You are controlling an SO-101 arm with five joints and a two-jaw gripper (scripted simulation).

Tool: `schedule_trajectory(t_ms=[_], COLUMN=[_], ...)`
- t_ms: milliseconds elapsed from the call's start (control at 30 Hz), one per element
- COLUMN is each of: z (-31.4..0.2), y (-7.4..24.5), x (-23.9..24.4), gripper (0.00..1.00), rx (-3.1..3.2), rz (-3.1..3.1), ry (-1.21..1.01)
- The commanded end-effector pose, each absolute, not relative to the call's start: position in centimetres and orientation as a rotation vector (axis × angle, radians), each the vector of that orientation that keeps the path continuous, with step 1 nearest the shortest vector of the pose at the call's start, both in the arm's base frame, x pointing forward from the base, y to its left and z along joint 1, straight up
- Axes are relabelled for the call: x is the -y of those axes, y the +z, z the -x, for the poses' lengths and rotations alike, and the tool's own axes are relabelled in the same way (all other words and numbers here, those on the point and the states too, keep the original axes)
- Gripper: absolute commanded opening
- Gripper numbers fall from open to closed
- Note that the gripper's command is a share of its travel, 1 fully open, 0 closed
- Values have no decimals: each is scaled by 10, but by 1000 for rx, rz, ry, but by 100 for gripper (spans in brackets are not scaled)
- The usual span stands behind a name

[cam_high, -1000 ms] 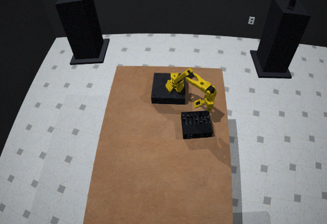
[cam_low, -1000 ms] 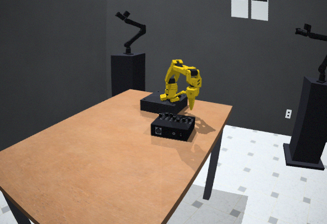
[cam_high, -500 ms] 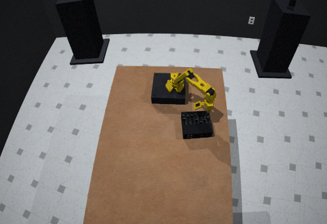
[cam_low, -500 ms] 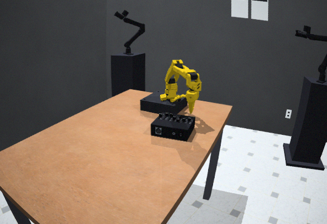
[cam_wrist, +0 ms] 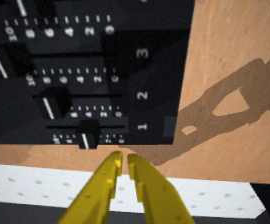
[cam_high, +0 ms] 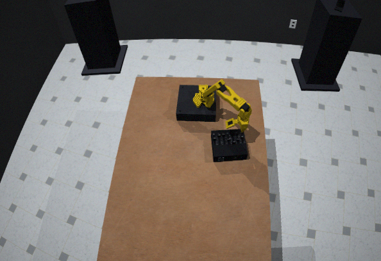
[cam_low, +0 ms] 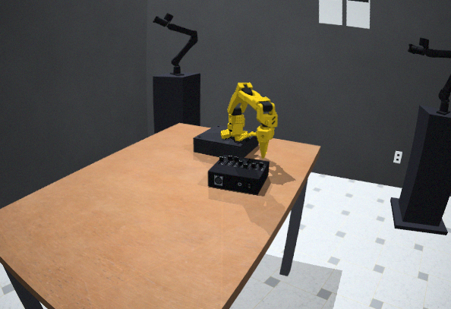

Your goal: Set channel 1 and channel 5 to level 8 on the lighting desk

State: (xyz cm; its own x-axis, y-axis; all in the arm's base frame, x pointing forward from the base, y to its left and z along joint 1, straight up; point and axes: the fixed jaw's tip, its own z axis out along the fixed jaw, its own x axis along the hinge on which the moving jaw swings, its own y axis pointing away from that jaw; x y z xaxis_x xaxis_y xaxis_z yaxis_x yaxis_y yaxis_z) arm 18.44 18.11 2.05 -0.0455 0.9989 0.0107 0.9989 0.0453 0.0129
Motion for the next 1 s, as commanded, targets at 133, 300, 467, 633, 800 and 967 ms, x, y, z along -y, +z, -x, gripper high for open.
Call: schedule_trajectory(t_ms=[133, 300, 467, 633, 800, 967], z=[-180, -180, -180, -181, -181, -181], y=[12, 11, 12, 15, 16, 16], x=[-180, -180, -181, -181, -182, -182], gripper=[0, 0, 0, 0, 0, 0], rx=[-2290, -2290, -2290, -2290, -2290, -2290], rz=[-2151, -2151, -2151, -2151, -2151, -2151], ry=[2, 2, 2, 2, 2, 2])
